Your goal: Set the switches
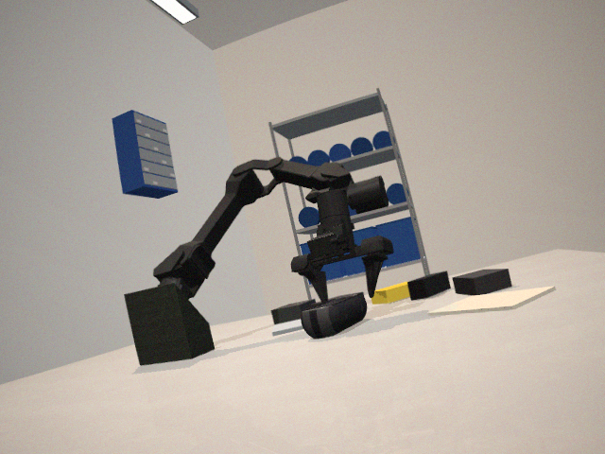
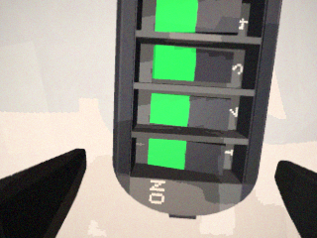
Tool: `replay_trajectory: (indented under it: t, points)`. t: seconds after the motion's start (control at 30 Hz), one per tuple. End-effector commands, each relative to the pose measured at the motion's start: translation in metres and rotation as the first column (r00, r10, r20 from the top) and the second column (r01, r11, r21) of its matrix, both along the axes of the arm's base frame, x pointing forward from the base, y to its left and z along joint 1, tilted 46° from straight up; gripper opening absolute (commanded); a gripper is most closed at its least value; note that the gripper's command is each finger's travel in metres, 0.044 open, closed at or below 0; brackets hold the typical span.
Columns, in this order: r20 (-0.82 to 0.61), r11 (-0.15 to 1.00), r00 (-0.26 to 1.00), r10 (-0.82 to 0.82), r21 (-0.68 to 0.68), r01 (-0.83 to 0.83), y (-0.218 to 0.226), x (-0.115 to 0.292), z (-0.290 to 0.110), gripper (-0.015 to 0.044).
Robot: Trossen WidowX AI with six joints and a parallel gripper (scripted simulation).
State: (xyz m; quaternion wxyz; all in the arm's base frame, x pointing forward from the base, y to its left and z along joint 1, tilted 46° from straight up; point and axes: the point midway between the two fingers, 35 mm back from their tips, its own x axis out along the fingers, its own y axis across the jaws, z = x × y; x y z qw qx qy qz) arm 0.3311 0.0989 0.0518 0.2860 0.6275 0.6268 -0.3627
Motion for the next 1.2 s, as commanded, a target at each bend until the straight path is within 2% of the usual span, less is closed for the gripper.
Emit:
replay_trajectory:
  t: [0.0,0.03,0.17,0.2,1.17]
  points:
    - [-0.008,1.0,1.0,-0.004,0.004,0.004,0.0039,-0.0021,-0.005,0.044]
    - [-0.008,1.0,1.0,-0.004,0.004,0.004,0.0041,-0.0021,-0.0052,0.044]
    - [-0.008,1.0,1.0,-0.004,0.004,0.004,0.0041,-0.0021,-0.0052,0.0335]
    - [-0.008,1.0,1.0,-0.004,0.004,0.004,0.0041,-0.0021,-0.0052,0.0328]
    - [-0.007,1.0,1.0,-0.004,0.008,0.005,-0.004,-0.0022,-0.002,0.0336]
